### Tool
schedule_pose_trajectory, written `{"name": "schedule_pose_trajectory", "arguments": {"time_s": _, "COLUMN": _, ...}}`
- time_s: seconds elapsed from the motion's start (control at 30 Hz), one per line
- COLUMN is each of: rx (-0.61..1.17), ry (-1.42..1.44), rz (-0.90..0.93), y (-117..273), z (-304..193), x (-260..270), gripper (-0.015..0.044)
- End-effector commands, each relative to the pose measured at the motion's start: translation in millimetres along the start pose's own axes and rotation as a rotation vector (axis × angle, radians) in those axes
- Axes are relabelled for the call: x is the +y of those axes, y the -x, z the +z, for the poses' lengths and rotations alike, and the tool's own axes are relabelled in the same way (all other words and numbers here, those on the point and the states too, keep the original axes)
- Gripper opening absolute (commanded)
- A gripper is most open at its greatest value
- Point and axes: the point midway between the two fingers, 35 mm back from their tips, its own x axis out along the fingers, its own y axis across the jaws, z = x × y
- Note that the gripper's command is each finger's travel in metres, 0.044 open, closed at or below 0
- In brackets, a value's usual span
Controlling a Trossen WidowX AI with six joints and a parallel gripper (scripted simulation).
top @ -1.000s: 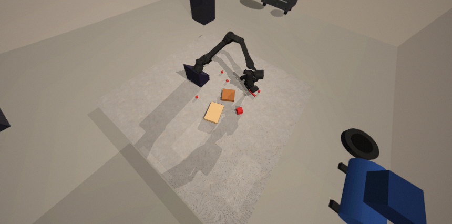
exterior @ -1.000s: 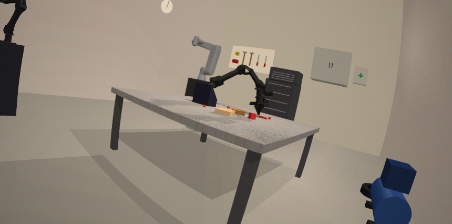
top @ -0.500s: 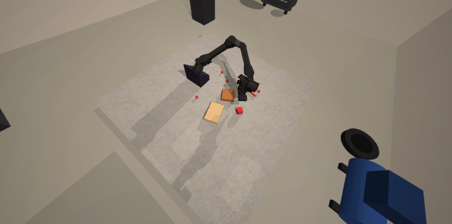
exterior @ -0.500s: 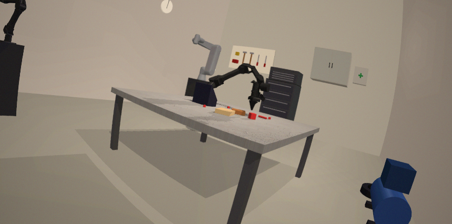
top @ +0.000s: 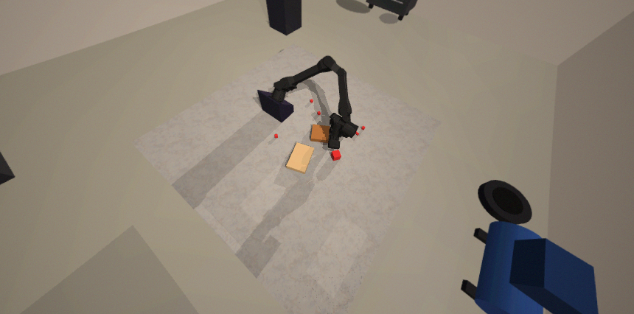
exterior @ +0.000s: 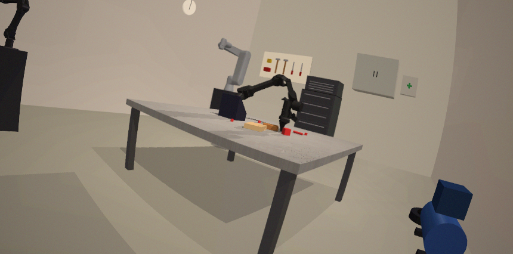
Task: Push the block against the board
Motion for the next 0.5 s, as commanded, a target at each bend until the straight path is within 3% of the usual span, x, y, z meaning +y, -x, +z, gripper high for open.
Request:
{"name": "schedule_pose_trajectory", "arguments": {"time_s": 0.0, "rx": -0.019, "ry": -0.005, "rz": -0.007, "y": 2.4, "z": 1.5, "x": -3.1, "gripper": 0.0000}}
{"name": "schedule_pose_trajectory", "arguments": {"time_s": 0.47, "rx": -0.018, "ry": -0.006, "rz": -0.008, "y": 2.0, "z": -20.3, "x": -5.2, "gripper": 0.0000}}
